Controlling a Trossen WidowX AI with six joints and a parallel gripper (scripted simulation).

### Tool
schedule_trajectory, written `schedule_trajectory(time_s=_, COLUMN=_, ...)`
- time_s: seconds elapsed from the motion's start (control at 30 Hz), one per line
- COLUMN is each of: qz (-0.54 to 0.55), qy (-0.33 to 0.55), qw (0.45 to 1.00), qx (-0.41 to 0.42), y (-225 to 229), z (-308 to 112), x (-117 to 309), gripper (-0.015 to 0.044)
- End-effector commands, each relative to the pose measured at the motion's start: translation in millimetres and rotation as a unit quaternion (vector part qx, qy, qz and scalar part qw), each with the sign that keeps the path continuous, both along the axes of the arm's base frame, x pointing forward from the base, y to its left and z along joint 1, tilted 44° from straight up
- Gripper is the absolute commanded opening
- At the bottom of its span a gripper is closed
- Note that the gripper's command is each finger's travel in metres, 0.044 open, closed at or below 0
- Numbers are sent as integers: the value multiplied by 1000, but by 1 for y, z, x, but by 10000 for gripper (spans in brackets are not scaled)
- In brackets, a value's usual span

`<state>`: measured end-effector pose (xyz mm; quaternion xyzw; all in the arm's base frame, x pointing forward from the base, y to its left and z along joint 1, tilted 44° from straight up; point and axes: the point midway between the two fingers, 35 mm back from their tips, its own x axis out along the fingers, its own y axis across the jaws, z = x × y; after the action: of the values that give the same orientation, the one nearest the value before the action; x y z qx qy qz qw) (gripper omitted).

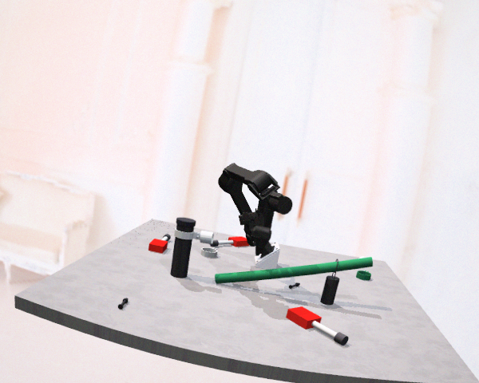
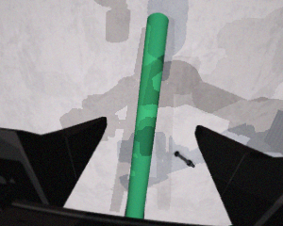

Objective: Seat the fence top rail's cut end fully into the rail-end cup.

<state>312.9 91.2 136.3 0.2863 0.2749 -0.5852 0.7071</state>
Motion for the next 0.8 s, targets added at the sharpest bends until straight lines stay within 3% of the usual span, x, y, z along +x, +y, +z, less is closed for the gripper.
schedule_trajectory(time_s=0.0, qz=-15, qy=-5, qw=1000, qx=5, y=-1, z=-2, x=-1, gripper=440)
schedule_trajectory(time_s=0.77, qz=-15, qy=-6, qw=1000, qx=4, y=-39, z=-43, x=9, gripper=440)
